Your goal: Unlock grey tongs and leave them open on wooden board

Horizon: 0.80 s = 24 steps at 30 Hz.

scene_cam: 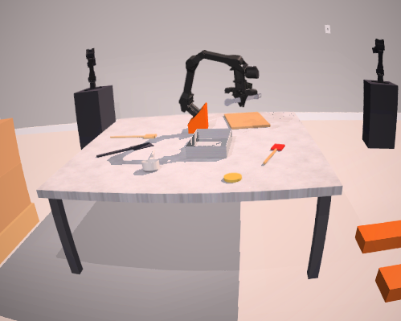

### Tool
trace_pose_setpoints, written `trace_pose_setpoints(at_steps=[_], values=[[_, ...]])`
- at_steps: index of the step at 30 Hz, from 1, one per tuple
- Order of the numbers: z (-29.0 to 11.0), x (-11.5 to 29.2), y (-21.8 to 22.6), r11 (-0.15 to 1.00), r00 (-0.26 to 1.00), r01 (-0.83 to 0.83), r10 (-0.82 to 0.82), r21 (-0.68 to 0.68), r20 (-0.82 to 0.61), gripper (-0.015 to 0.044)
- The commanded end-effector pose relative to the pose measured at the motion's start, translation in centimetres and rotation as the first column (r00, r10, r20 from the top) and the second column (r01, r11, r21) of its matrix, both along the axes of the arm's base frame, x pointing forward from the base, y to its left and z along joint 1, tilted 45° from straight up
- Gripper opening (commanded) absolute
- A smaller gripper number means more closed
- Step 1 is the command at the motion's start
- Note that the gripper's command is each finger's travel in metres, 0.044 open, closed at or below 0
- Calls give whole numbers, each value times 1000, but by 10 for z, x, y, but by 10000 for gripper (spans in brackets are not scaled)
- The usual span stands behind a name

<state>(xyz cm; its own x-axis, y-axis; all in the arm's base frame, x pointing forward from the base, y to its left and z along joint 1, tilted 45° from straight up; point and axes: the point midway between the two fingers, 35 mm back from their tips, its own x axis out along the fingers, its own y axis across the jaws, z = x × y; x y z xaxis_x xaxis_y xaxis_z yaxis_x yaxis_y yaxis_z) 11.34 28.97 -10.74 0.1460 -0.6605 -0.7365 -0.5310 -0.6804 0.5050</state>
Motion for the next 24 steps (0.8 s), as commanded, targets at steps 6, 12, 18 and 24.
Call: trace_pose_setpoints(at_steps=[6, 12, 18, 24], values=[[-8, -18, 6, 966, 939, -260, 250, -12, -235, -150], [-13, -29, 7, 907, 837, -422, 391, 5, -382, -150], [-19, -40, 8, 823, 692, -566, 505, 48, -516, -150], [-24, -51, 8, 720, 511, -685, 586, 115, -628, -150]])
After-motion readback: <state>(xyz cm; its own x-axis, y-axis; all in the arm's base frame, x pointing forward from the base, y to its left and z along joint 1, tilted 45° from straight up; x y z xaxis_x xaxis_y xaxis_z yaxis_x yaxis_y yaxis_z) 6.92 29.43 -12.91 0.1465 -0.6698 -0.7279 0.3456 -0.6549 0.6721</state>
